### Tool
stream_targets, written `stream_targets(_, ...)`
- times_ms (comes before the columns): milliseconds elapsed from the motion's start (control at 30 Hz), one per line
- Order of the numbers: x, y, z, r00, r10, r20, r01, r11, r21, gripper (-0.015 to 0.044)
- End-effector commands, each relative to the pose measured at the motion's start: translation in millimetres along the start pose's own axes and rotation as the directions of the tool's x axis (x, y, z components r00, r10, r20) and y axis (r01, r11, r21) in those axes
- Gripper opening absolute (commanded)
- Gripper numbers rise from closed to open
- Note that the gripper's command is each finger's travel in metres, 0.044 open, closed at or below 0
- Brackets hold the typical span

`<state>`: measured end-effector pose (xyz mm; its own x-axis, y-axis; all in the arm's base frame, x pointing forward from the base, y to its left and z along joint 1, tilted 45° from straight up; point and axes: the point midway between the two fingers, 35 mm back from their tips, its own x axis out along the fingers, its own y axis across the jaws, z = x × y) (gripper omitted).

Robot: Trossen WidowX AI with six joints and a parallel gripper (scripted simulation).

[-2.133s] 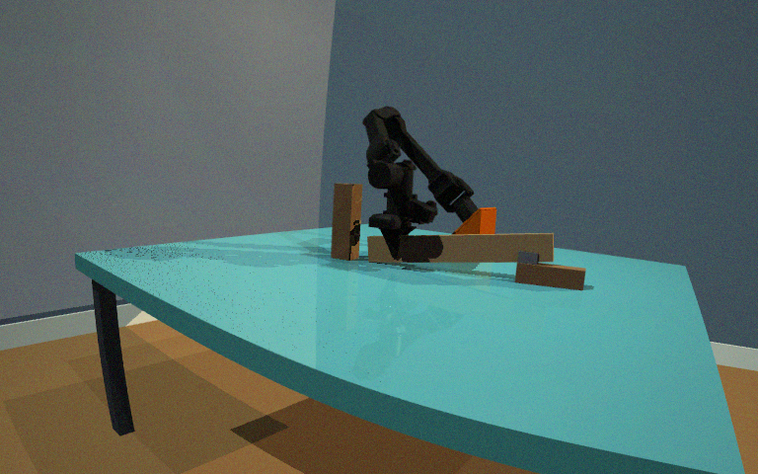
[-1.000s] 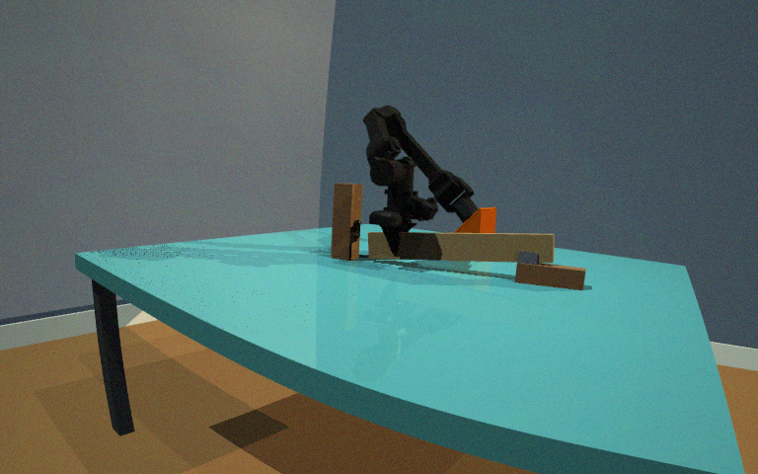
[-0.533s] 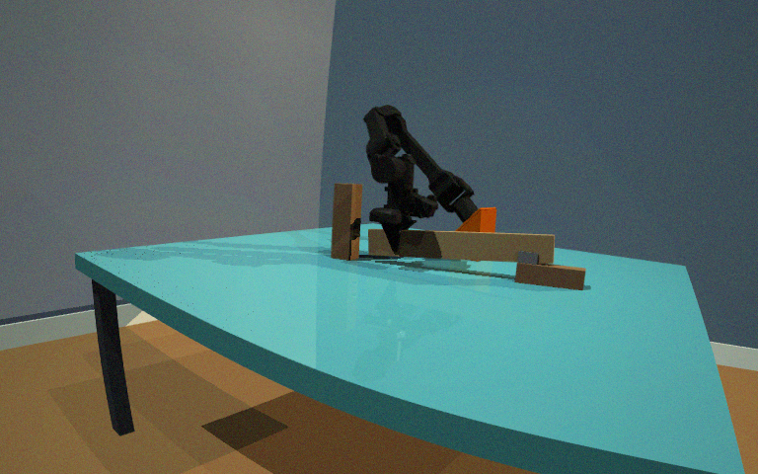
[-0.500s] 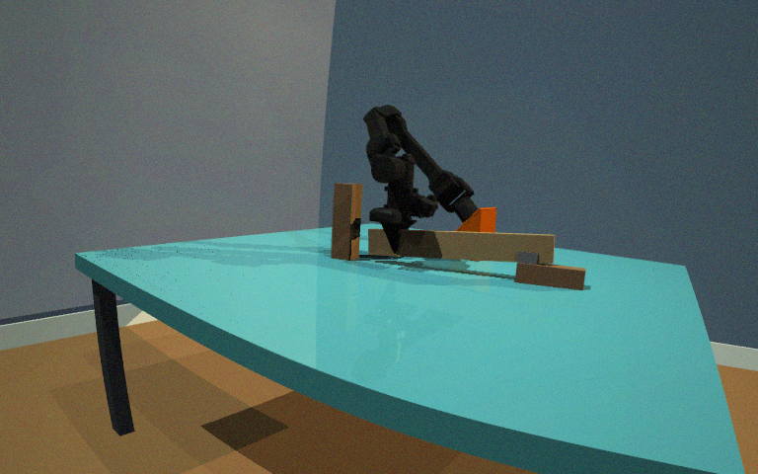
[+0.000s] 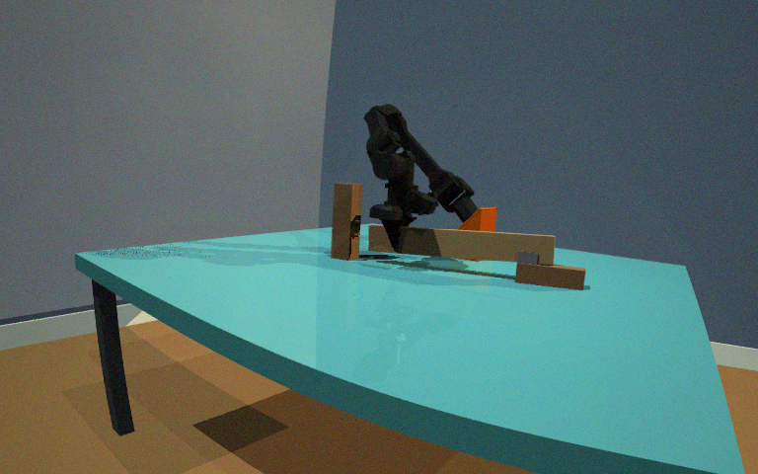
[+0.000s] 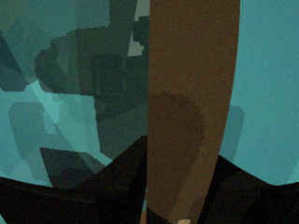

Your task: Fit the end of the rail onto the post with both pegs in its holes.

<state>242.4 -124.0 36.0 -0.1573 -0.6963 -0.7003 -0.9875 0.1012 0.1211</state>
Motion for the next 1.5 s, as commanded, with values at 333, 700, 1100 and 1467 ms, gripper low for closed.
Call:
stream_targets(333, -11, -3, 0, 1.0, -0.015, 0.012, 0.015, 1.0, 0.006, 0.0)
stream_targets(700, -17, -3, 0, 1.0, -0.015, 0.012, 0.015, 1.0, 0.006, 0.0)
stream_targets(1100, -21, -3, 0, 1.0, -0.015, 0.012, 0.015, 1.0, 0.006, 0.0)
stream_targets(1467, -17, -2, 0, 1.0, -0.015, 0.012, 0.015, 1.0, 0.006, 0.0)
